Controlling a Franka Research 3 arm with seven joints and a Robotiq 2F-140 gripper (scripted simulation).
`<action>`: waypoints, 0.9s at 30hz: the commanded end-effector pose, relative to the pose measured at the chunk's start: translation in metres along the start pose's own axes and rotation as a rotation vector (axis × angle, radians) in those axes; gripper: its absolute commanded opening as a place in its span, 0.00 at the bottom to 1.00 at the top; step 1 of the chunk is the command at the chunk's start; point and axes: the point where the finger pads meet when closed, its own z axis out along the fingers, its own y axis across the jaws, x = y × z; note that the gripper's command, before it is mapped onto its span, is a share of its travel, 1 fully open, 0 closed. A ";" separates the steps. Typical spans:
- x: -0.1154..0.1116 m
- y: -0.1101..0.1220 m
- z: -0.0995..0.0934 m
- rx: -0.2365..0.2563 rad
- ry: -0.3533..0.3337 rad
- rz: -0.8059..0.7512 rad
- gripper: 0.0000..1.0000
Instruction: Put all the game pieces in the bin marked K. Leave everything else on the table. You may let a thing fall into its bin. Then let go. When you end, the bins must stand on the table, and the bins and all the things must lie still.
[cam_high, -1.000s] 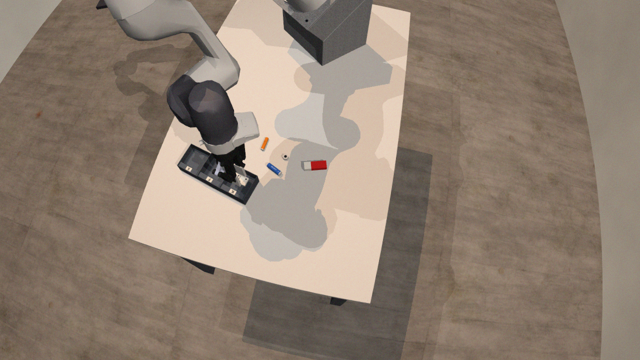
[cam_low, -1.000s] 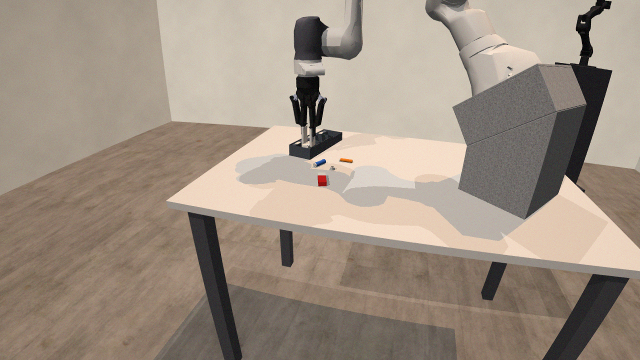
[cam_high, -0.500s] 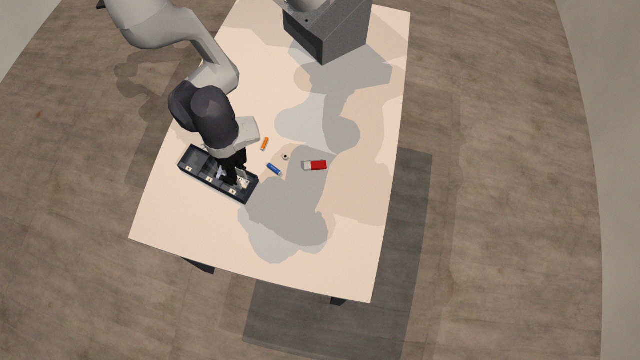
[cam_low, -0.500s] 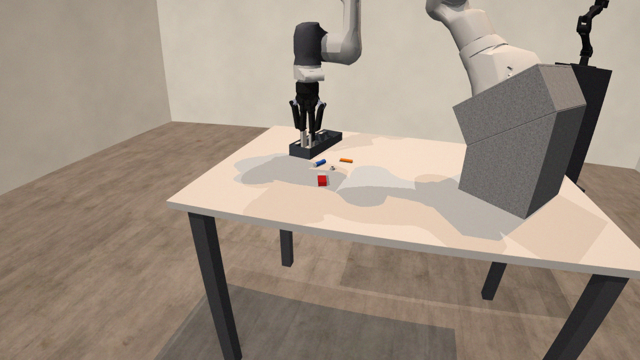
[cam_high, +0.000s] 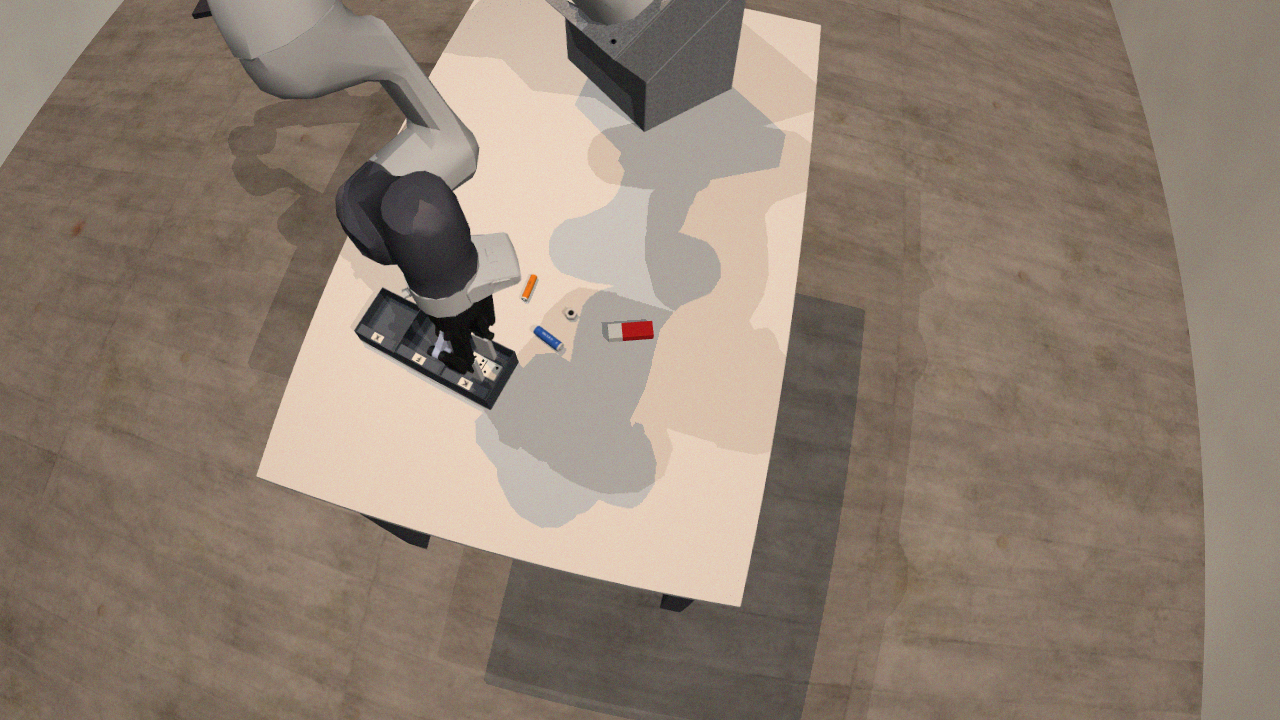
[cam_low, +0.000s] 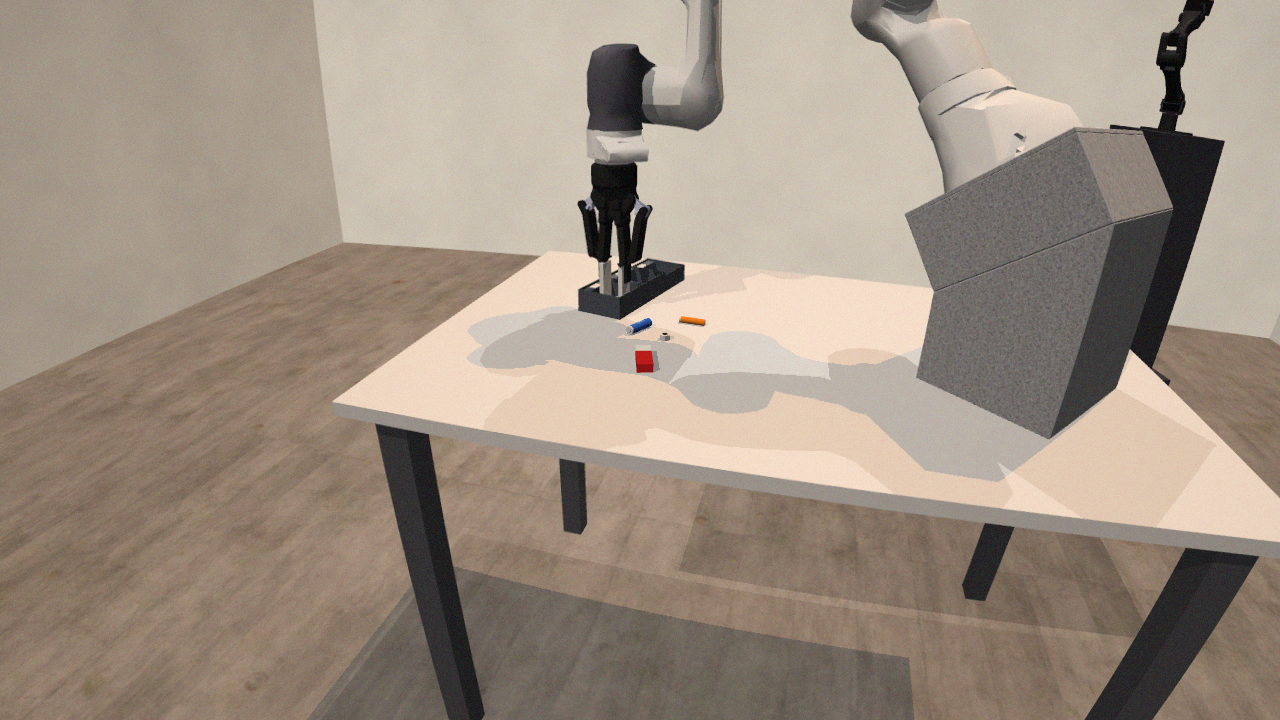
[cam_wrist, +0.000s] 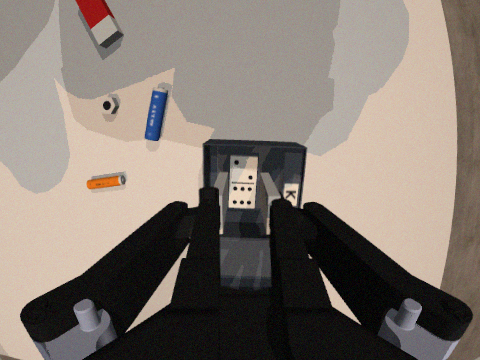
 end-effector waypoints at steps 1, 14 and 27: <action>-0.001 0.001 0.000 -0.003 0.001 0.005 0.19; -0.001 0.001 -0.004 -0.003 0.001 0.005 0.19; -0.001 0.001 -0.021 -0.003 0.001 0.005 0.19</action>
